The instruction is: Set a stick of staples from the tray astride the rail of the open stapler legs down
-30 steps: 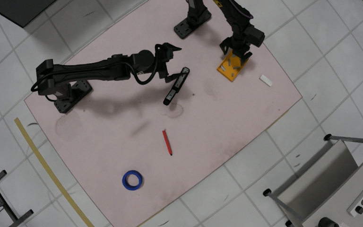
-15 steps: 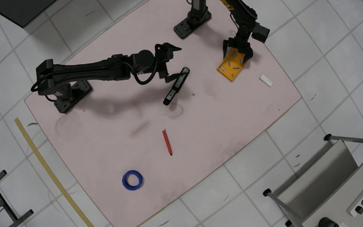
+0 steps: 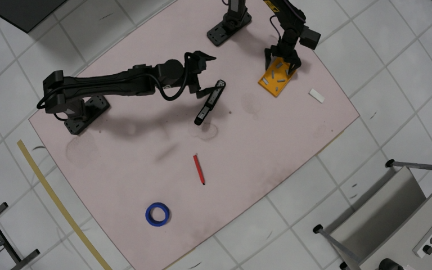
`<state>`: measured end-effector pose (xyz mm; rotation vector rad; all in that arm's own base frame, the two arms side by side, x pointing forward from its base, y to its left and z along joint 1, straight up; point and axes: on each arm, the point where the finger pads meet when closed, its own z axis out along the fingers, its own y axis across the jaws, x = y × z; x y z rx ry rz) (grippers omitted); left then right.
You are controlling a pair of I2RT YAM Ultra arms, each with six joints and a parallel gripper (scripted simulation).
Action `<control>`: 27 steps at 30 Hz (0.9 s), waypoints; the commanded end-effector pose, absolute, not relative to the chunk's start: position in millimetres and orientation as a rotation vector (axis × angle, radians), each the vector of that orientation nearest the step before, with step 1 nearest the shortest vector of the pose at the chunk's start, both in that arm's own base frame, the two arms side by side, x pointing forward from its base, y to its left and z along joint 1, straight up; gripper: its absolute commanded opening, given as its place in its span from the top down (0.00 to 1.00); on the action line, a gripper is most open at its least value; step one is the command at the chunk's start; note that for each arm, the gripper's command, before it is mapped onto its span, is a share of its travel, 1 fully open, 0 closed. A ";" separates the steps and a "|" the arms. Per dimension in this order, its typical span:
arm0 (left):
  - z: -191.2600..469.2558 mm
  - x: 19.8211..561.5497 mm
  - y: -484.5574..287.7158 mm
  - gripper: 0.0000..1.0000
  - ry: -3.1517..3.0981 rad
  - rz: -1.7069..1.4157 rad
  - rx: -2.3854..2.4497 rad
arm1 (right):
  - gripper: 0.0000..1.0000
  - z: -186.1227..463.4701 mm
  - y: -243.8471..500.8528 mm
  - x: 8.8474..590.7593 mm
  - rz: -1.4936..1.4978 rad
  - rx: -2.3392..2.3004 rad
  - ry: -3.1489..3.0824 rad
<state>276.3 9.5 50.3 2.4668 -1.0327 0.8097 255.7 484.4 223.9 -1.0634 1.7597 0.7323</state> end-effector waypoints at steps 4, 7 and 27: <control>48.0 271.6 7.8 0.00 -0.990 0.808 2.461 | 0.00 243.1 488.9 257.5 0.750 -1.040 1.722; 48.1 268.6 5.5 0.00 -0.990 0.797 2.449 | 0.00 243.1 488.9 257.5 0.750 -1.040 1.722; 46.8 268.9 -16.1 0.00 -1.985 0.462 1.911 | 0.00 243.1 488.9 257.5 0.750 -1.040 1.722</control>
